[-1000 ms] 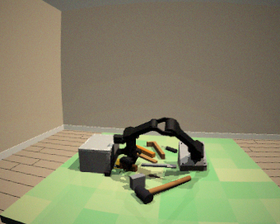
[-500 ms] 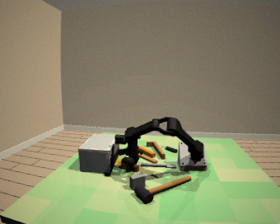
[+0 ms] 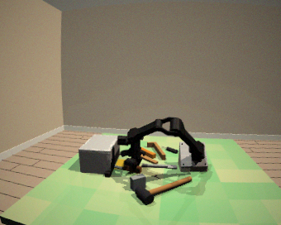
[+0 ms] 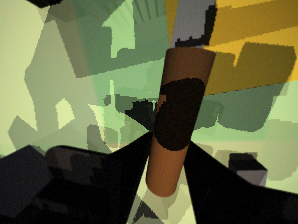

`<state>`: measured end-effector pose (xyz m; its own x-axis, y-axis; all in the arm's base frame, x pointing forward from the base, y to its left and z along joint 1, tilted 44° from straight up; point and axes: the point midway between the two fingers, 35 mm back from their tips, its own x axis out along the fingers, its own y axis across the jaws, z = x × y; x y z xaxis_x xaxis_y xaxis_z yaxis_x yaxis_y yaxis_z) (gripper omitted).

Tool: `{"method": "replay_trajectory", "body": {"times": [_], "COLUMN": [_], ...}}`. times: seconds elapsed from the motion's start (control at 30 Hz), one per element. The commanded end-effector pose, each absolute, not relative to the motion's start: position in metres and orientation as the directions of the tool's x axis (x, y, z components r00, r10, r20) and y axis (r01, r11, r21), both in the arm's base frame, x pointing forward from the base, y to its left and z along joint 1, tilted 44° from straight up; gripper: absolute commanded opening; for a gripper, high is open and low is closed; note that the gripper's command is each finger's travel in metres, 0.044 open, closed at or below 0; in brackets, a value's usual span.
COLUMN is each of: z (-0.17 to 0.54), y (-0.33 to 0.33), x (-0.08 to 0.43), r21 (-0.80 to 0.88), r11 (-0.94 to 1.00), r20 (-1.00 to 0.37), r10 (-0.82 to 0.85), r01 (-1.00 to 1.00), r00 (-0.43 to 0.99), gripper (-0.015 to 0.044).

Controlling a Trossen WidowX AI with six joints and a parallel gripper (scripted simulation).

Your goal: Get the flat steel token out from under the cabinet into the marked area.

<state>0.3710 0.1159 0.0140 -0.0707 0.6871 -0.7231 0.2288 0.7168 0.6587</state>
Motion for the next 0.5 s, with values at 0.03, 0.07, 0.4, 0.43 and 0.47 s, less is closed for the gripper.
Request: {"method": "replay_trajectory", "body": {"times": [0.03,0.07,0.4,0.43,0.47], "z": [0.014,0.014,0.017,0.017,0.018], "y": [0.117,0.117,0.119,0.119,0.119], "x": [0.365,0.364,0.354,0.353,0.352], "r21": [0.656,0.656,0.656,0.656,0.656], "r11": [0.716,0.716,0.716,0.716,0.716], "r20": [-0.723,-0.723,-0.723,-0.723,-0.723], "r10": [0.687,0.687,0.687,0.687,0.687], "r01": [0.238,0.238,0.238,0.238,0.238], "r00": [-0.074,-0.074,-0.075,-0.075,-0.075], "gripper": [0.0000,0.0000,0.0000,0.0000,0.0000]}}
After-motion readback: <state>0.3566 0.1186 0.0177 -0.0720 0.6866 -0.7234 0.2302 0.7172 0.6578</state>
